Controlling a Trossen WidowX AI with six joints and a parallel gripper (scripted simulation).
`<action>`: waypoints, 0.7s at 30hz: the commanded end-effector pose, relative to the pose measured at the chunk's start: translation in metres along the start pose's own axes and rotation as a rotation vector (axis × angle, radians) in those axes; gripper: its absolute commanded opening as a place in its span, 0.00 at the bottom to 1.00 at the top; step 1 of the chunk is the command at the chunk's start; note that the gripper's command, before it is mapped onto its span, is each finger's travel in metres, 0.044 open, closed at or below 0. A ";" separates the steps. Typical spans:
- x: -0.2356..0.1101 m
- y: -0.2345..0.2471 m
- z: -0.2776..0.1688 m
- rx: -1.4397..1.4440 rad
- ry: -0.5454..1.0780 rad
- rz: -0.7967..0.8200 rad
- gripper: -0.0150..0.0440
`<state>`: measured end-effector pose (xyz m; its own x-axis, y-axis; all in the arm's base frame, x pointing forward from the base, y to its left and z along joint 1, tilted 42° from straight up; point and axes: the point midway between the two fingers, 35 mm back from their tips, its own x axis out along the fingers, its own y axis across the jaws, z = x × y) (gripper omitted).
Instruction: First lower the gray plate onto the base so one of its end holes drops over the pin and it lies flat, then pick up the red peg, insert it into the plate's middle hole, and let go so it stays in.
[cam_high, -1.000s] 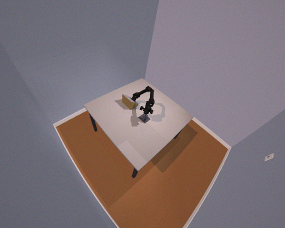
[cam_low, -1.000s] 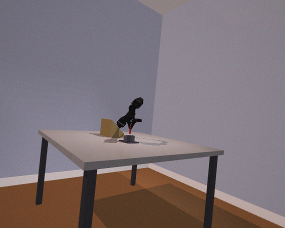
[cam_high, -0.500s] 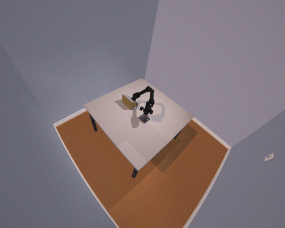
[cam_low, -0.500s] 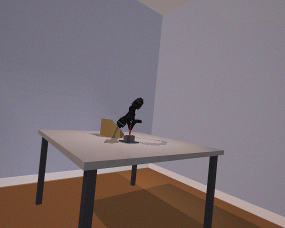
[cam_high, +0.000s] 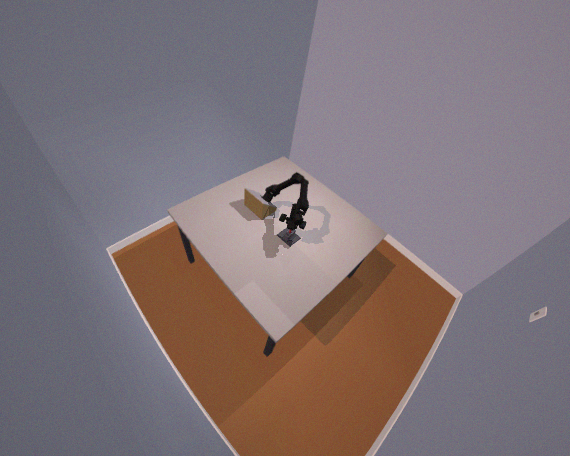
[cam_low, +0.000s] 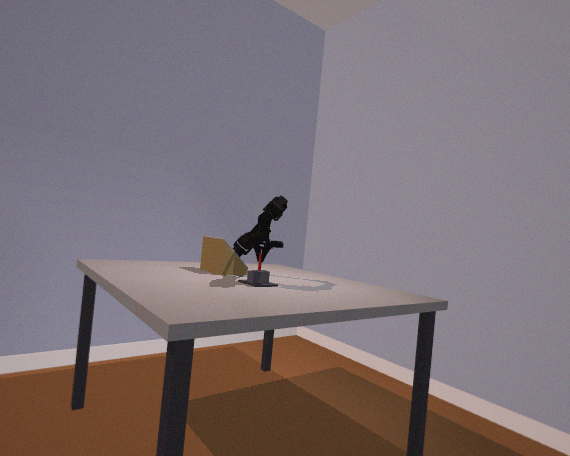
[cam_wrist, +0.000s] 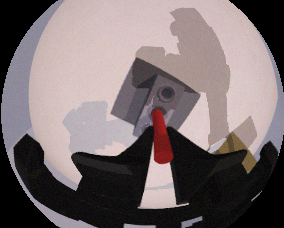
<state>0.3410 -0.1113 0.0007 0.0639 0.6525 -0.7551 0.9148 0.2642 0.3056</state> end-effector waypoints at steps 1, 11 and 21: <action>0.000 0.000 0.000 -0.001 0.001 -0.001 0.25; 0.002 -0.001 0.001 -0.001 0.001 -0.001 0.25; 0.002 -0.001 0.001 0.000 0.001 -0.001 0.25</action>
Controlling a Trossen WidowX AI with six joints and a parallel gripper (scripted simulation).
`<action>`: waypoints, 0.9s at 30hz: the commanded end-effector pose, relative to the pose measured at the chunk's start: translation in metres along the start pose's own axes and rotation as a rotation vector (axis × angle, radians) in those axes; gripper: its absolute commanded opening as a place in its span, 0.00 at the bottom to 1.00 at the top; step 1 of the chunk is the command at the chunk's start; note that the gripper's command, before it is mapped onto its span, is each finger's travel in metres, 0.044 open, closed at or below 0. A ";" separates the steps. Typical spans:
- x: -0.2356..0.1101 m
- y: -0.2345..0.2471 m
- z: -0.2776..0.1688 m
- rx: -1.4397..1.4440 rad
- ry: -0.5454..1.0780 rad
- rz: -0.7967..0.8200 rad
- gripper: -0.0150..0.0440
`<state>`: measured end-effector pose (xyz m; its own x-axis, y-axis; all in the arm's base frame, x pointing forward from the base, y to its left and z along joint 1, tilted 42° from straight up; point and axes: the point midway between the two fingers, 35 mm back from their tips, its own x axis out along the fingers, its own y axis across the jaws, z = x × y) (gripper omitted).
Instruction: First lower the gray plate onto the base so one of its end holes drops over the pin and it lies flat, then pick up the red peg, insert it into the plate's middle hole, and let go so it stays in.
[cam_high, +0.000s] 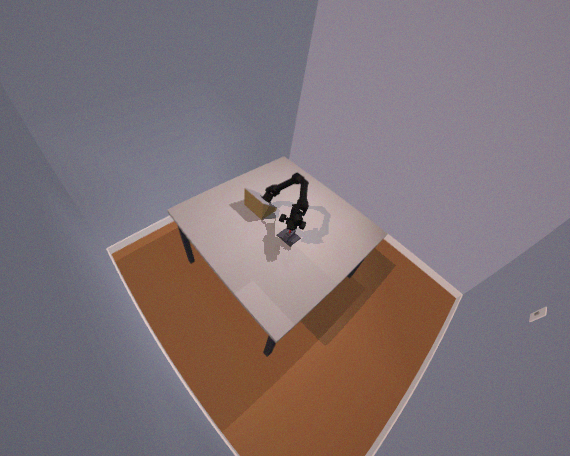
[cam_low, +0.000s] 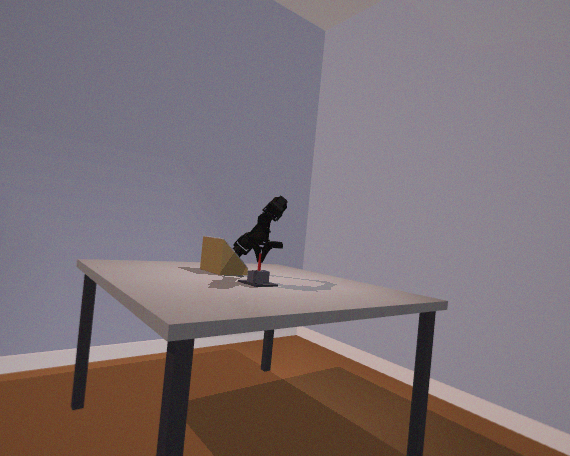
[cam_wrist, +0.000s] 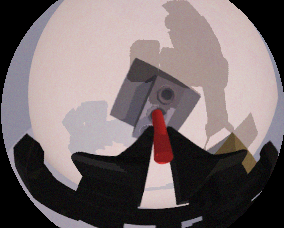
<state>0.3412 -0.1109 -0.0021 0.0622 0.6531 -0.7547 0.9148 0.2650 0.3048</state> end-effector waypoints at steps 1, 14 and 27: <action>0.000 0.000 0.000 0.000 0.000 0.000 0.25; 0.000 0.000 0.000 0.000 0.000 0.000 0.51; -0.007 -0.001 0.000 0.004 0.001 0.005 0.51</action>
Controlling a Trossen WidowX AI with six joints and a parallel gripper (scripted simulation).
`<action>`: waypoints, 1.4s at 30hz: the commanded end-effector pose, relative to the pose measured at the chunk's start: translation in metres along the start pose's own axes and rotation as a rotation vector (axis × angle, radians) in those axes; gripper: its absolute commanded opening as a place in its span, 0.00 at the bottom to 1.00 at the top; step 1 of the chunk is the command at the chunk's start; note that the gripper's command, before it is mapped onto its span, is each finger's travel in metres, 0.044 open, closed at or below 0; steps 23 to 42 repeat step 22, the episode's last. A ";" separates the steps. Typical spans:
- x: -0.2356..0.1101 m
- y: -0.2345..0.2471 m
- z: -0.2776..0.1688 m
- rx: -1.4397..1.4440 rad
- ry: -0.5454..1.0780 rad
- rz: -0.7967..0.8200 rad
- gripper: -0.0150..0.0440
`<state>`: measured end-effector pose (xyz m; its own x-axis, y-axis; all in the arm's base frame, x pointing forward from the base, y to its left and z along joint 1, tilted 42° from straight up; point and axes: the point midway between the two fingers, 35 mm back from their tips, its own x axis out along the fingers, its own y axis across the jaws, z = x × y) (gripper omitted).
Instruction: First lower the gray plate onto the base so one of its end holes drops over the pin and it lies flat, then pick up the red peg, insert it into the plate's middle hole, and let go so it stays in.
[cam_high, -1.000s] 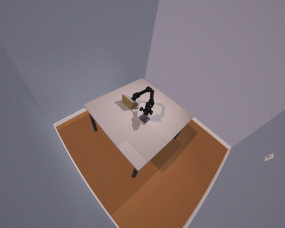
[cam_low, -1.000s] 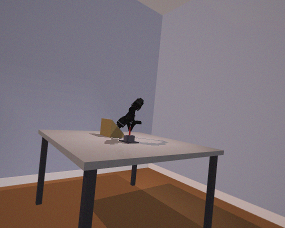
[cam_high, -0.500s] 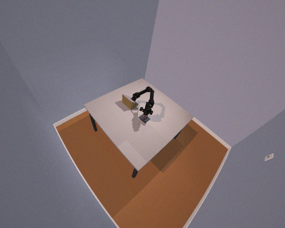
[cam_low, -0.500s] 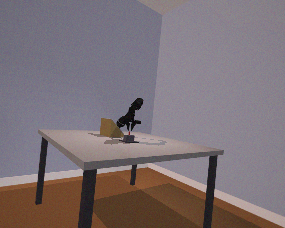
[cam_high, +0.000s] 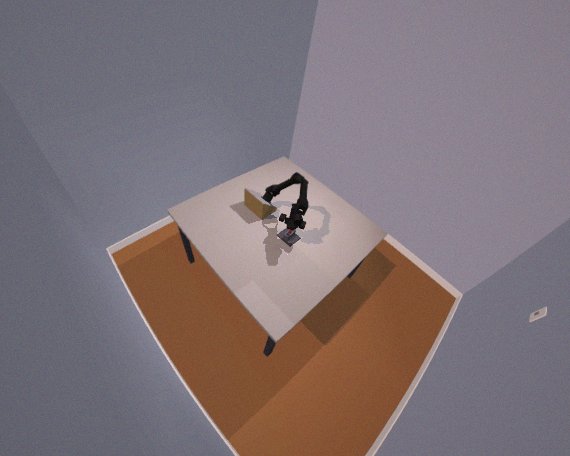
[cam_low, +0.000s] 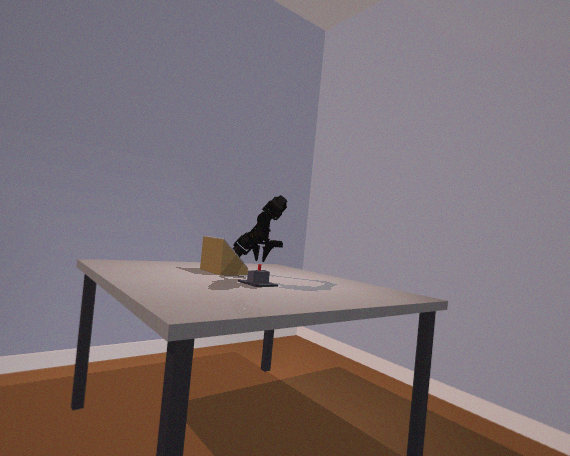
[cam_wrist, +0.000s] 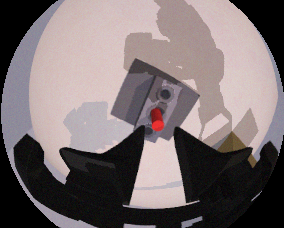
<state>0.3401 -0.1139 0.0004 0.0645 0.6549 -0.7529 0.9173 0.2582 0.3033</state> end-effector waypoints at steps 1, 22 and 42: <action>-0.004 0.000 0.000 -0.003 -0.001 0.002 0.51; -0.018 -0.001 -0.002 -0.002 -0.001 0.001 0.51; -0.018 -0.001 -0.002 -0.002 -0.001 0.001 0.51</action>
